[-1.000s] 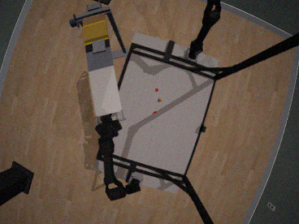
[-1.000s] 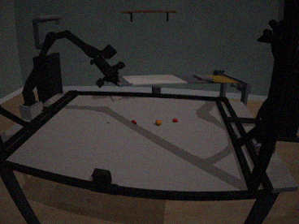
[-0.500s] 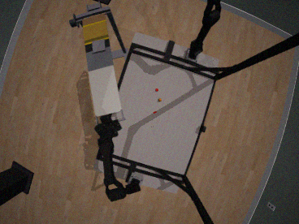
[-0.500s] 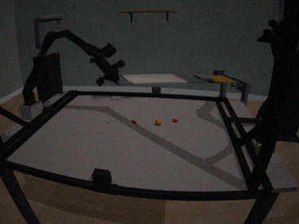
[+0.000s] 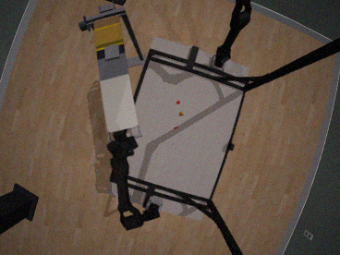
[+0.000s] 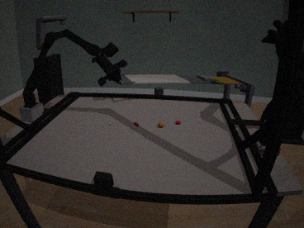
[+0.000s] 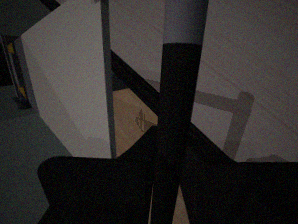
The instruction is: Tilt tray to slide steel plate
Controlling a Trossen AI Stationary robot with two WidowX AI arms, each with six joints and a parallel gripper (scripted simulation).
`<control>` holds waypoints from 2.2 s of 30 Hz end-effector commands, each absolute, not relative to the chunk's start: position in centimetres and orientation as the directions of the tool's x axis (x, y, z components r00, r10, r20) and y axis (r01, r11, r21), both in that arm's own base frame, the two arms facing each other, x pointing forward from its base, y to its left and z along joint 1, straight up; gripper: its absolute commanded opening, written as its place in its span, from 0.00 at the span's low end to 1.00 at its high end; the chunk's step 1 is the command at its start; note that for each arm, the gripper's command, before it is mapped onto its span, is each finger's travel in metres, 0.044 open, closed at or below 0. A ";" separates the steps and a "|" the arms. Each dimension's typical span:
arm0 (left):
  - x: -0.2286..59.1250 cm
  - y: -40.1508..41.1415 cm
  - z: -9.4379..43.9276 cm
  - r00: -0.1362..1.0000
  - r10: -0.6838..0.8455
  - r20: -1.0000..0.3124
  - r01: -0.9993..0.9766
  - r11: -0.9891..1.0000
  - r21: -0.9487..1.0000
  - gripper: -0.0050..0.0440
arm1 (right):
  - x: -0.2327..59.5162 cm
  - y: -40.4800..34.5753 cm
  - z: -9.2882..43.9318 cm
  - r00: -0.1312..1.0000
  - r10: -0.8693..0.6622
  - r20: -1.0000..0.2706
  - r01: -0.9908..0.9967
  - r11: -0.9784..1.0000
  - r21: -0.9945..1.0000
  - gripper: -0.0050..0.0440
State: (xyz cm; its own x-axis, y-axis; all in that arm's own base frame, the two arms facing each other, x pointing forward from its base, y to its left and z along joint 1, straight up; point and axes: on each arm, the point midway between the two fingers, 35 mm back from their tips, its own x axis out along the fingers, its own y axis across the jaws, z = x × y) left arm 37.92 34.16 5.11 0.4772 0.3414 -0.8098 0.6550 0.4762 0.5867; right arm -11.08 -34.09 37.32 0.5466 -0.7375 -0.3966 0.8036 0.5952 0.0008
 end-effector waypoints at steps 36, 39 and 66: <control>38.3 34.6 9.7 0.514 0.374 -0.772 0.625 0.454 0.636 0.10 | -11.1 -34.1 37.3 0.549 -0.737 -0.395 0.802 0.597 0.000 1.00; 38.4 34.6 9.8 0.515 0.374 -0.771 0.624 0.453 0.636 0.10 | -11.1 -34.1 37.3 0.549 -0.737 -0.395 0.802 0.597 0.000 1.00; 38.4 34.6 9.8 0.523 0.380 -0.763 0.617 0.449 0.646 0.10 | -11.1 -34.1 37.3 0.549 -0.737 -0.395 0.802 0.597 0.000 1.00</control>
